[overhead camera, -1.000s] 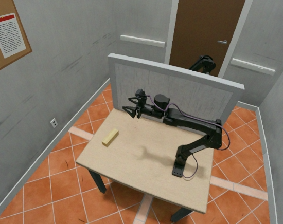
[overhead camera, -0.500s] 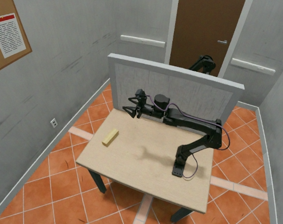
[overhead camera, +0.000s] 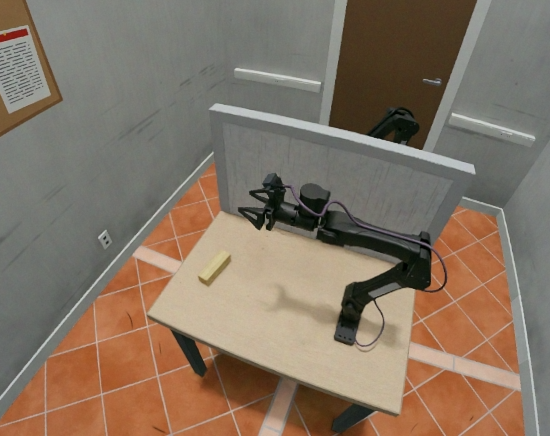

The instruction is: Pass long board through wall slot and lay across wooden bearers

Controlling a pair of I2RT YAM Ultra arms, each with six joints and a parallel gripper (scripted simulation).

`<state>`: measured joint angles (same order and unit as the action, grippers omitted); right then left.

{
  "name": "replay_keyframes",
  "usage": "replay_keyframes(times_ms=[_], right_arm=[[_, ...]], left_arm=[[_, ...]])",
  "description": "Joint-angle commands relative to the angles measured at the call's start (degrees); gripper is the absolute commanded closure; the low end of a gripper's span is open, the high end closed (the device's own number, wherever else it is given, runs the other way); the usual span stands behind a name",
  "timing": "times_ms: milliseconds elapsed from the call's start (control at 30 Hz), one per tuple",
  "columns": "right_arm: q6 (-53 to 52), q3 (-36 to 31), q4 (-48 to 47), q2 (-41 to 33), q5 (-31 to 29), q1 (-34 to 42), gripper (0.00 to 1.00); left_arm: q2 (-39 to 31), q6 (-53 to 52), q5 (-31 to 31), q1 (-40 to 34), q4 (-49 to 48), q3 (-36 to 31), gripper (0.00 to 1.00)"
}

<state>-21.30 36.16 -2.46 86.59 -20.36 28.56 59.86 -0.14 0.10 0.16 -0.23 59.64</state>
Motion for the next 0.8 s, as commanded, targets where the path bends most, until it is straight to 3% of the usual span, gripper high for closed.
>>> replay_keyframes(times_ms=[0, 100, 133, 767], right_arm=[[-0.1, 1.4, -2.7, -2.5, -0.7, -0.3, 1.0], [-0.3, -0.1, -4.5, -2.3, -0.8, -0.7, 1.0], [-0.3, 0.1, -4.9, 0.9, -0.8, -0.7, 1.0], [0.1, -2.3, -13.1, 4.1, -0.9, -0.9, 1.0]], left_arm=[[-0.7, 0.1, 0.5, -0.4, -1.3, 3.2, 0.23], [-0.7, 0.1, 0.5, -0.4, -1.3, 3.2, 0.23], [-0.7, 0.1, 0.5, -0.4, -1.3, 3.2, 0.23], [-0.7, 0.1, 0.5, -0.4, -1.3, 3.2, 0.23]])
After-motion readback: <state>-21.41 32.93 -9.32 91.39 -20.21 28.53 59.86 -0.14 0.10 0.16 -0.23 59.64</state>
